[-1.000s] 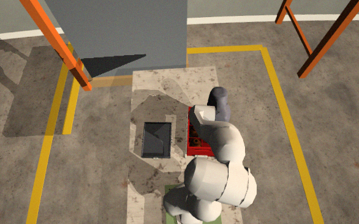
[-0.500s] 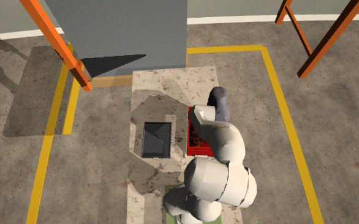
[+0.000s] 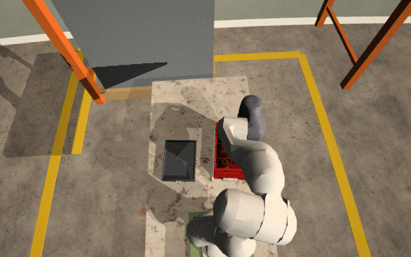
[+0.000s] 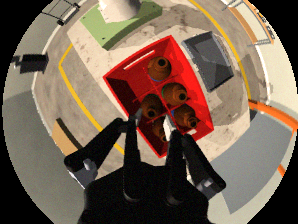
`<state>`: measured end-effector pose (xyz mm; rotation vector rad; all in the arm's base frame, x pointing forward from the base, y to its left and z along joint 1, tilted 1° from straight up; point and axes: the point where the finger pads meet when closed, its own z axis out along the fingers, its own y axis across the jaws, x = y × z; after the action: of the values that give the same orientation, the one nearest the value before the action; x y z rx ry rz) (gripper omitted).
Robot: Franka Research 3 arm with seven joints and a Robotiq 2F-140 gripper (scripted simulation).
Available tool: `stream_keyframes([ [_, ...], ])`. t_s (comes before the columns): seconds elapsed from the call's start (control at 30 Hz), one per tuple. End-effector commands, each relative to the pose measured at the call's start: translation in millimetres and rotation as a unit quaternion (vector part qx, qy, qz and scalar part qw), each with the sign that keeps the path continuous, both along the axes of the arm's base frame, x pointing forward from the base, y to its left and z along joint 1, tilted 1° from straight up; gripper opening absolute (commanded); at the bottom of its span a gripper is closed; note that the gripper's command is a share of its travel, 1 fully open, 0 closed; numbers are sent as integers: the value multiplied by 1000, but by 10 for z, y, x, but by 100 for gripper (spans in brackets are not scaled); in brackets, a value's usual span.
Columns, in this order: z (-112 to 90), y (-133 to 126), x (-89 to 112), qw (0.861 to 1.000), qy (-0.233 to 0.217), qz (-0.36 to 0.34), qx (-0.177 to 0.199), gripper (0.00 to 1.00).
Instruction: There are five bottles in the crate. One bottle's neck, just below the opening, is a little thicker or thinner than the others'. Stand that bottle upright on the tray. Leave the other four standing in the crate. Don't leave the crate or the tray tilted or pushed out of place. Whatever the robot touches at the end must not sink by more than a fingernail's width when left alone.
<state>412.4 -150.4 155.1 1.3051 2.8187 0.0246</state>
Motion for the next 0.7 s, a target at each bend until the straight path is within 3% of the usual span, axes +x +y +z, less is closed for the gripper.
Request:
stream_keyframes([
  [0.0, 60, -6, -67, 1000, 10, -4, -1, 44],
  [0.37, 430, -5, -74, 1000, 10, -4, -1, 44],
  [0.67, 537, -5, -77, 1000, 10, -4, -1, 44],
])
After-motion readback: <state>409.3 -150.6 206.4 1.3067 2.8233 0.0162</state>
